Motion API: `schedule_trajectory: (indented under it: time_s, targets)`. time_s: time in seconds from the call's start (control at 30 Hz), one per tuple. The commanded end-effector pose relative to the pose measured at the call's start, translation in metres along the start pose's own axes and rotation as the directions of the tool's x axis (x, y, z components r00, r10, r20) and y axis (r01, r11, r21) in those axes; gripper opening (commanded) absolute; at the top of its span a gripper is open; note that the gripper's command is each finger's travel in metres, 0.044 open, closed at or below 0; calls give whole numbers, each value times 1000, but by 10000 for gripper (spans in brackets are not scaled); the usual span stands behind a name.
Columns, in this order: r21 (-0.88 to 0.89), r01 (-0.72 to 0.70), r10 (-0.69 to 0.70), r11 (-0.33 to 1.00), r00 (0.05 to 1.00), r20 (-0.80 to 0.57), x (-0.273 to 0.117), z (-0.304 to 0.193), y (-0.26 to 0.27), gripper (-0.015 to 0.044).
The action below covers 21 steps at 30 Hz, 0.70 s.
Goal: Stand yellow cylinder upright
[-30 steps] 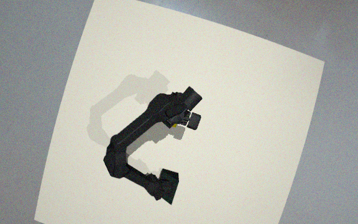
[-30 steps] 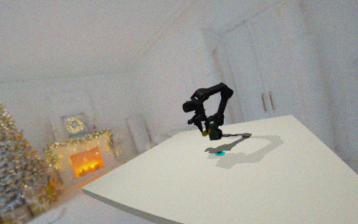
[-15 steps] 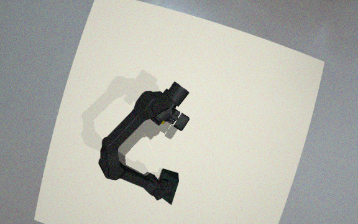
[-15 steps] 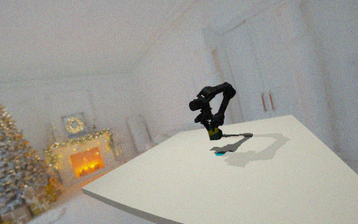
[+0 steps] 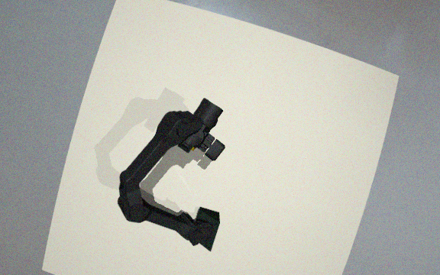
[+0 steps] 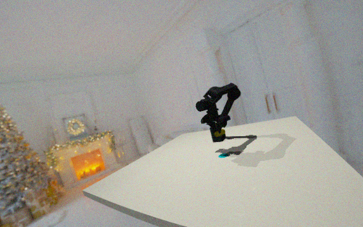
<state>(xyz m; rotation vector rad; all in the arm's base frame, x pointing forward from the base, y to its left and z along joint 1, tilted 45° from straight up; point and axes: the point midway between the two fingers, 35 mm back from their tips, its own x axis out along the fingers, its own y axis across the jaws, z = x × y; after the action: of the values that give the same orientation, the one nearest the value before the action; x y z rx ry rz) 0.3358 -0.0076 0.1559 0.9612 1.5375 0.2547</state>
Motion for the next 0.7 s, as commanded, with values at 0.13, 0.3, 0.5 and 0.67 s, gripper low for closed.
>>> schedule_trajectory:
  time_s: [0.13,0.3,0.5,0.67]
  targets:
    - [-7,46,-45,999,999,18,6,-2,-3,105]
    - [-15,73,-72,997,997,34,10,-3,-4,105]
    - [-24,105,-103,994,993,55,14,-3,-6,105]
    - [-30,130,-128,991,989,74,17,-3,-8,105]
